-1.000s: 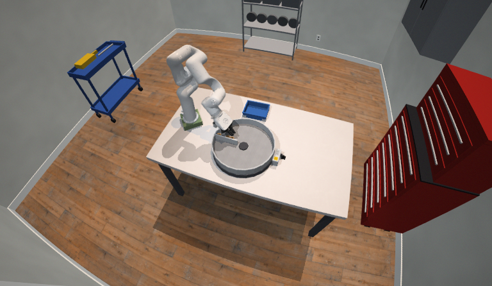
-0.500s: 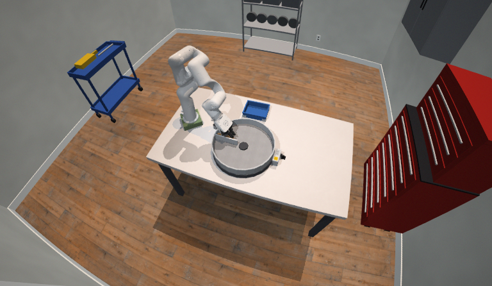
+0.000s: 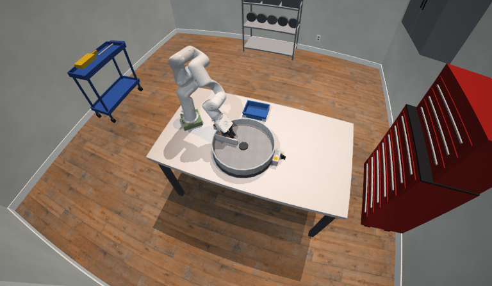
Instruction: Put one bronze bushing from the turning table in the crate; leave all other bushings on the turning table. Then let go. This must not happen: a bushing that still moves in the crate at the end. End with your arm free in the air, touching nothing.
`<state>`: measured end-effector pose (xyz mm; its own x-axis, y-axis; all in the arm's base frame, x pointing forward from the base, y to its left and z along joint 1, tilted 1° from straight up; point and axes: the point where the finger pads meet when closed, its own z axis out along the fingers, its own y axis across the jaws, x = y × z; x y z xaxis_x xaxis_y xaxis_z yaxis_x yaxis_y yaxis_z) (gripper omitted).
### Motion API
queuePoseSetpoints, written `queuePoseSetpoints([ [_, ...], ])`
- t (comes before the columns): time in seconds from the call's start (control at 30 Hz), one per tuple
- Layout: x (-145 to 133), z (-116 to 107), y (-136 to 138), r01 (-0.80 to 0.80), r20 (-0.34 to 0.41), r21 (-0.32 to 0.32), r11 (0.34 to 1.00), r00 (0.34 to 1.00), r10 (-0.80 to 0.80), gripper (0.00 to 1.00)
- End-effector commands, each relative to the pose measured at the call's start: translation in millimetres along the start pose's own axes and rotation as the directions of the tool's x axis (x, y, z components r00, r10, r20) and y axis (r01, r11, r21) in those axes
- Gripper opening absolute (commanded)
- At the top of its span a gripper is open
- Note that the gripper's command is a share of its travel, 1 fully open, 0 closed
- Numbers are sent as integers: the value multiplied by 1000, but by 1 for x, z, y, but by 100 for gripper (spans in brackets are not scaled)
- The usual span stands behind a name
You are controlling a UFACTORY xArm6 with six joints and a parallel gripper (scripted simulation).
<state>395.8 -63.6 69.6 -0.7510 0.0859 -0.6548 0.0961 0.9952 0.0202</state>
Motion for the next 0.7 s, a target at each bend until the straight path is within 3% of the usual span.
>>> queuePoseSetpoints([
  [0.0,-1,0,0,0,3,0,1000,1000,0,14],
  [0.67,7,10,0,0,3,0,1000,1000,0,14],
])
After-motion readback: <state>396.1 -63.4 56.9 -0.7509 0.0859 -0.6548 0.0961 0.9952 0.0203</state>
